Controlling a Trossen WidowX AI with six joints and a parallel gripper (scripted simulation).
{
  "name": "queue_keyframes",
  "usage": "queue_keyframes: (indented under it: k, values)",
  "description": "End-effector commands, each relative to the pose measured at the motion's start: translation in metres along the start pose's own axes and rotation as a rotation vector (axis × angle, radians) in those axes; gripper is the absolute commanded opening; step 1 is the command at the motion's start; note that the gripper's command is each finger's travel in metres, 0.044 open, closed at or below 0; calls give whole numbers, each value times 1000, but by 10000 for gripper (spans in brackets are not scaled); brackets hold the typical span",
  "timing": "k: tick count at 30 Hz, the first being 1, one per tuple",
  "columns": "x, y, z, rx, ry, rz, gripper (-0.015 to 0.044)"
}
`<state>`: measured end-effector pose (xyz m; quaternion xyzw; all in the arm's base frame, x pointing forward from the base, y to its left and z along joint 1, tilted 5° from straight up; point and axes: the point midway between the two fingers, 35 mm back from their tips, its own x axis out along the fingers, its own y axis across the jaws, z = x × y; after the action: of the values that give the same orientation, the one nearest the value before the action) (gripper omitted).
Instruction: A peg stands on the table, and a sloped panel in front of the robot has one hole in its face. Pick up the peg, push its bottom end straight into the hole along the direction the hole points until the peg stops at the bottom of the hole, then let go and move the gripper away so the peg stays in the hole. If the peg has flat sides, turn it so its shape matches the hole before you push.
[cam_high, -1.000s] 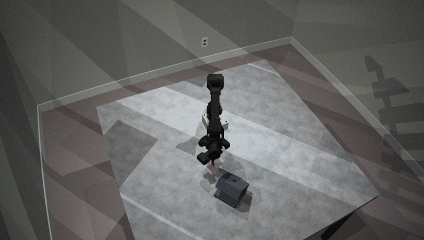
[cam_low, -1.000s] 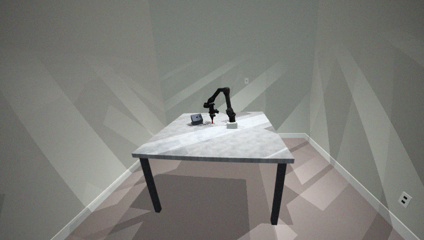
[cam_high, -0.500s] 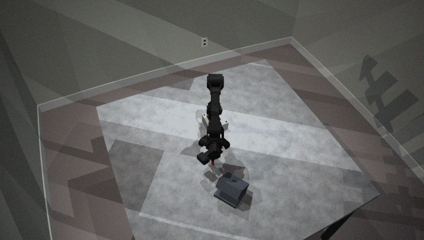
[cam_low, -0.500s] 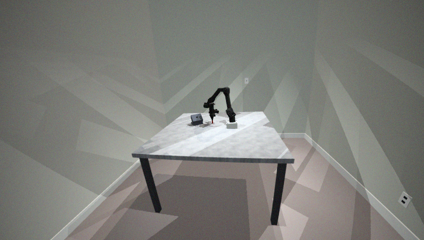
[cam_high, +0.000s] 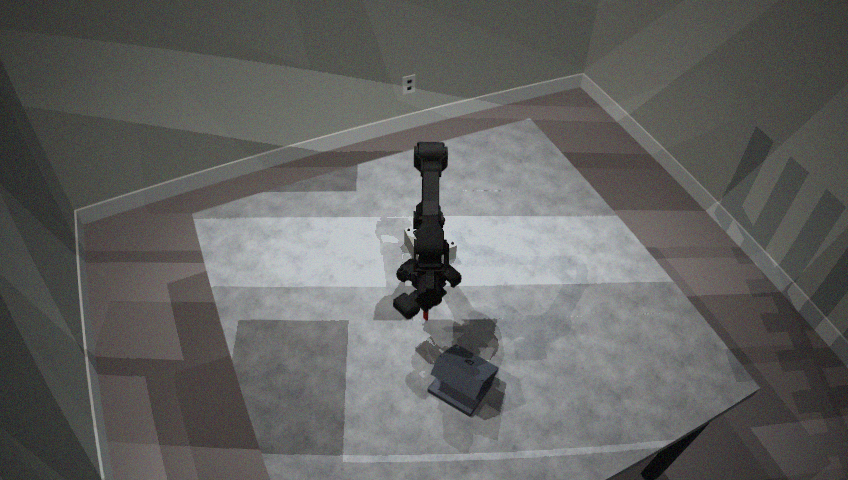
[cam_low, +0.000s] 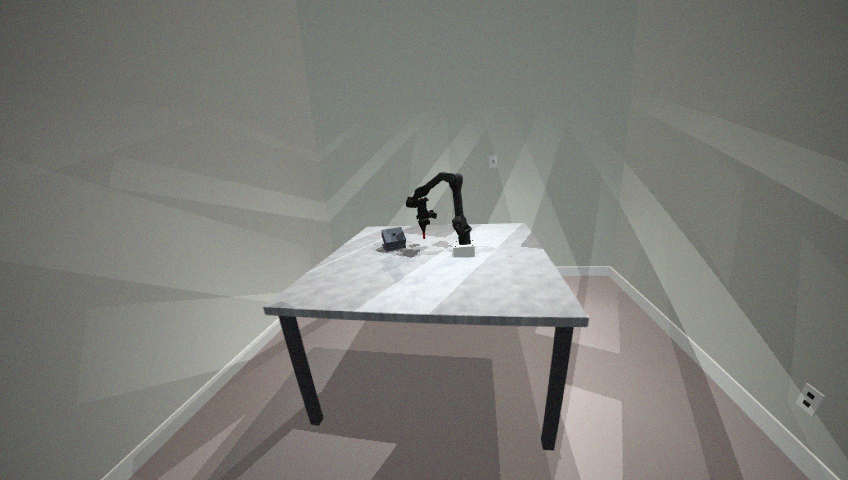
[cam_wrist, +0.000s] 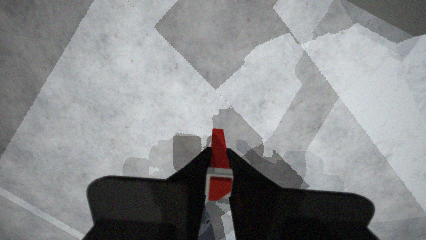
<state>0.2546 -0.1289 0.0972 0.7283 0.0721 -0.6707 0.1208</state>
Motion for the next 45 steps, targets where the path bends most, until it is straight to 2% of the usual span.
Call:
queue_keyframes:
  k: [1,10,45]
  values:
    - [-17,0,0,2,6,0,0]
    - [-27,1,-2,-34,2,11,0]
    - [-43,-1,-45,-542,-65,159,0]
